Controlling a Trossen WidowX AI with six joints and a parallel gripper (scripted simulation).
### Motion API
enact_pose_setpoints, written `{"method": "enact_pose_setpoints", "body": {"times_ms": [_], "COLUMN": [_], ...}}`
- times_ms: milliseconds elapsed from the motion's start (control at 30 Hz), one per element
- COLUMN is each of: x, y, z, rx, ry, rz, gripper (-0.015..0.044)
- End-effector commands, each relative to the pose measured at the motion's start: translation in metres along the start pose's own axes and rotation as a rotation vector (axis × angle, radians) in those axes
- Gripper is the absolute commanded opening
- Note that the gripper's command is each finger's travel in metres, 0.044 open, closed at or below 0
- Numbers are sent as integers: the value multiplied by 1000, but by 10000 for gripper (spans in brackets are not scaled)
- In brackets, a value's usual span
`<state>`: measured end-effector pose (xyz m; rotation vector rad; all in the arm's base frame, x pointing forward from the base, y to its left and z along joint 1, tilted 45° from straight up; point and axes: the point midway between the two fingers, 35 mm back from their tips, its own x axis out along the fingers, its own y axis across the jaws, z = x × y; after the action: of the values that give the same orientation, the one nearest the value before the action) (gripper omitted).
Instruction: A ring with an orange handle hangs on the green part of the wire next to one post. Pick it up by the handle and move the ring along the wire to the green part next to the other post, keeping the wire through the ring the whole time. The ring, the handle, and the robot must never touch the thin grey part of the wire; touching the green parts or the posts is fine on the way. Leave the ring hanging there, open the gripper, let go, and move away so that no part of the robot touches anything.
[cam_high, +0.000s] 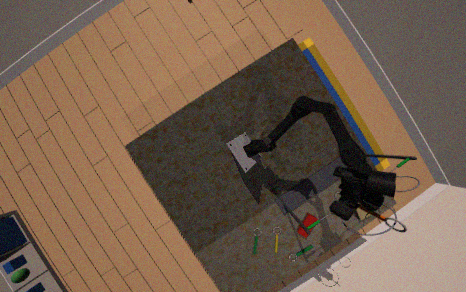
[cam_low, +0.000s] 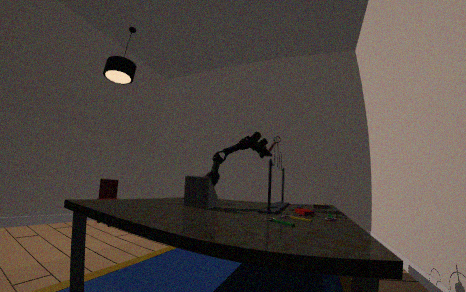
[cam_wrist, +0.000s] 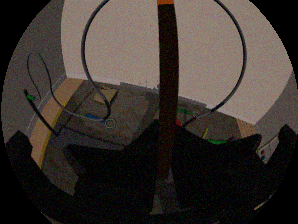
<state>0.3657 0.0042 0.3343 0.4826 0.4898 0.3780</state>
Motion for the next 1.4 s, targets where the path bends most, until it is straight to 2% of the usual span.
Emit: {"method": "enact_pose_setpoints", "body": {"times_ms": [0, 1367], "x": [0, 0], "y": [1, 14], "z": [-2, 2], "rx": [49, 494], "ry": [-4, -63], "rz": [27, 272], "gripper": [-150, -150]}}
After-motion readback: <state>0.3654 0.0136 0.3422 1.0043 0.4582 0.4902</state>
